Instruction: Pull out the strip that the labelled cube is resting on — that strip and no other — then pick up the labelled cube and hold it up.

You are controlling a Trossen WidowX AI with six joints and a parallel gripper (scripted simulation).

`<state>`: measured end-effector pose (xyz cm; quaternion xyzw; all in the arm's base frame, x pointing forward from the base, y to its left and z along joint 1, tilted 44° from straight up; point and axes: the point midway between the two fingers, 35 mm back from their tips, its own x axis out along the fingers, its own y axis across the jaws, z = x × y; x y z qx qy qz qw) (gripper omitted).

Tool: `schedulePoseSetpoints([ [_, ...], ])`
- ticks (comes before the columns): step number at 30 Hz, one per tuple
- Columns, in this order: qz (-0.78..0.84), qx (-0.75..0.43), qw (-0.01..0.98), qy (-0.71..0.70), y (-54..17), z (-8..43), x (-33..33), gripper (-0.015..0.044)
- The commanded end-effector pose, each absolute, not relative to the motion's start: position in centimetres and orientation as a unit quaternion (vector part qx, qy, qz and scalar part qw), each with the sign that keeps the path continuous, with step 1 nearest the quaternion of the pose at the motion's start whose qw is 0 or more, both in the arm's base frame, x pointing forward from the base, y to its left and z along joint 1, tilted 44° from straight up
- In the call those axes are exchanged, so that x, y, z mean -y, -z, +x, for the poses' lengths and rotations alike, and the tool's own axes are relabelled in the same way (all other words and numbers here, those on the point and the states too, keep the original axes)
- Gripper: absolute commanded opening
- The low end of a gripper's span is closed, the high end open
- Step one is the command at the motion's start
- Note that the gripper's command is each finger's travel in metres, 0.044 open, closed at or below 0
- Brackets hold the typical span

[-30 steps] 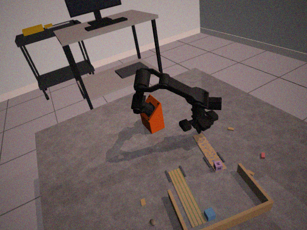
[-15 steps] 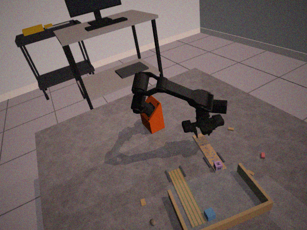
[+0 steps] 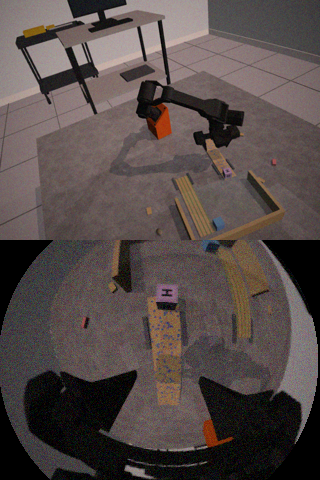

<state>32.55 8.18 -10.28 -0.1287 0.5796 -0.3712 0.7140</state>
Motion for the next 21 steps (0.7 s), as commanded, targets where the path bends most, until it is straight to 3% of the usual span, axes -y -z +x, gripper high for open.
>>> schedulePoseSetpoints([
  [1, -0.130, -0.579, 0.714, 0.372, 9.8, 34.0, -8.0, 0.0440],
  [21, -0.130, -0.578, 0.715, 0.372, 7.4, 41.0, -7.3, 0.0440],
])
